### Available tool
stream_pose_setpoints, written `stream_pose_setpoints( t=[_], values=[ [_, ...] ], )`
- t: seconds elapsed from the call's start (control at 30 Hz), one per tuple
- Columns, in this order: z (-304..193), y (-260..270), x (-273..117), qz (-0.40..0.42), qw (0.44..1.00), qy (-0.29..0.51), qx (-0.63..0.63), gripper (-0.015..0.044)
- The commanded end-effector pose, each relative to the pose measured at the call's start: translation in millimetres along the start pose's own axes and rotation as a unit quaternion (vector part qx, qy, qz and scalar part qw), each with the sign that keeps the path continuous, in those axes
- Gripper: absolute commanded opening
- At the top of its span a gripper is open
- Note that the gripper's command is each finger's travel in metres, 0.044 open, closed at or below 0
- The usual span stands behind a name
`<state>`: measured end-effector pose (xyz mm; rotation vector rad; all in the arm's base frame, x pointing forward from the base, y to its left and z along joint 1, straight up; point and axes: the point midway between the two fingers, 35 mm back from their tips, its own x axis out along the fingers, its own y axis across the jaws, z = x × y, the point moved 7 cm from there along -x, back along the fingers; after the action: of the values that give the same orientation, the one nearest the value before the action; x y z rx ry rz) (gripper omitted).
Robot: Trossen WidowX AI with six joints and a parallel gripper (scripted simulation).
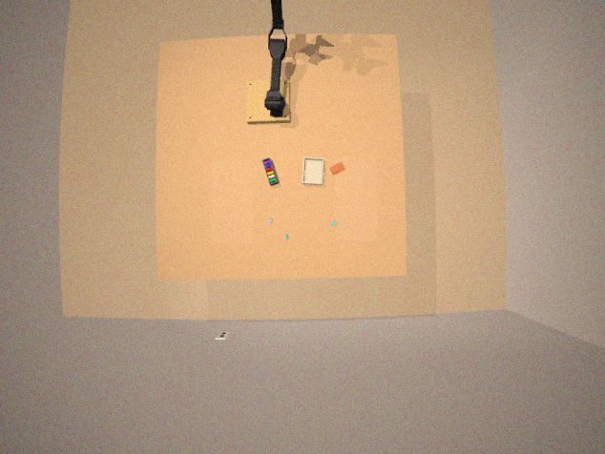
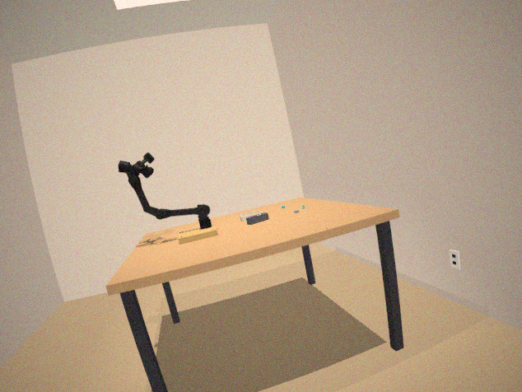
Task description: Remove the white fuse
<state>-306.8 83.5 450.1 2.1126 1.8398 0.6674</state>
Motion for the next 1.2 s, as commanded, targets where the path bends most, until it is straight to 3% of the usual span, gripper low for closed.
stream_pose_setpoints(
  t=[0.0, 0.13, 0.4, 0.67, 0.83, 1.17],
  values=[
    [-0.2, 1.3, 0.2, 0.001, 1.000, 0.000, 0.002, 0.0374],
    [-3.3, 31.7, 4.9, 0.023, 0.998, 0.005, 0.054, 0.0269],
    [3.7, 151.4, 19.1, 0.114, 0.963, 0.017, 0.245, 0.0069],
    [45.3, 272.2, 25.9, 0.213, 0.884, 0.013, 0.416, 0.0069],
    [73.1, 314.8, 27.2, 0.242, 0.844, 0.003, 0.479, 0.0069],
    [185.5, 425.2, 22.8, 0.378, 0.670, -0.041, 0.637, 0.0069]
  ],
)
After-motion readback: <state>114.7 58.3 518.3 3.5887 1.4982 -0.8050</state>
